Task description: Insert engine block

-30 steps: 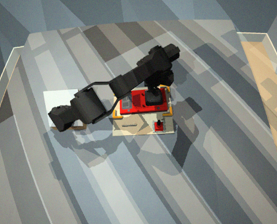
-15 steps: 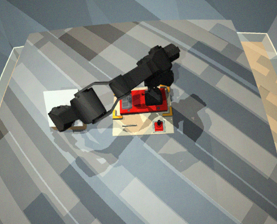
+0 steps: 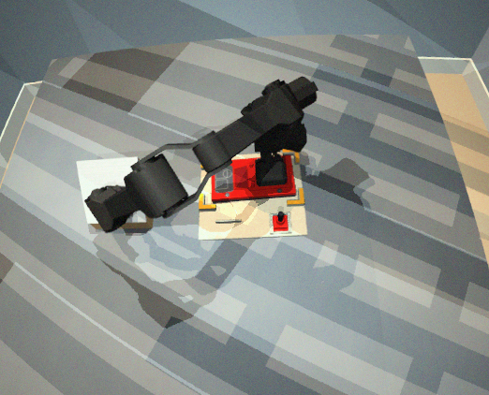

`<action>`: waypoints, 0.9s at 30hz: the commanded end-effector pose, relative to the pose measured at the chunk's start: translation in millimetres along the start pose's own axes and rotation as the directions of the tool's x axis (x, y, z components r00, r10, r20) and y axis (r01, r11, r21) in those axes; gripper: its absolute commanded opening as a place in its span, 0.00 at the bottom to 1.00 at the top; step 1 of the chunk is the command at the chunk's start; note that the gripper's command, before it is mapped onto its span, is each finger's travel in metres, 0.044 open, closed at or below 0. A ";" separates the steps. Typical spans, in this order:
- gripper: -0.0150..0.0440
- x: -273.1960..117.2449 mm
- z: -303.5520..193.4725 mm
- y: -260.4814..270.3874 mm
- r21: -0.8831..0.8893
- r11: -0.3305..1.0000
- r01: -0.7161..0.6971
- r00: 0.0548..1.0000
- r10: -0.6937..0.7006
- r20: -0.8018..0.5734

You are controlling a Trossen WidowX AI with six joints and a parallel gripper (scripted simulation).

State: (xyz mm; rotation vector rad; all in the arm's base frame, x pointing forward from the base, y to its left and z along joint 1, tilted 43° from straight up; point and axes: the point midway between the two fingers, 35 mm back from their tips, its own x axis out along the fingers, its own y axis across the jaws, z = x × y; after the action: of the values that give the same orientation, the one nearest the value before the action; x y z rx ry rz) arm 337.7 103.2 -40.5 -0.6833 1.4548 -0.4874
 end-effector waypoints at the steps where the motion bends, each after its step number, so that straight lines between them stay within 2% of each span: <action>1: 0.52 -2.1 1.7 0.6 0.007 1.000 -0.004 1.000 0.004 0.002; 27: 0.52 1.3 1.7 0.6 -0.001 1.000 -0.004 1.000 0.004 0.002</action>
State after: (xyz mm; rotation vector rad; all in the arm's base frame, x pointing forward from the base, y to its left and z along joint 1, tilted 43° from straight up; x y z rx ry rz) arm 339.5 102.7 -41.5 -0.6804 1.4538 -0.4856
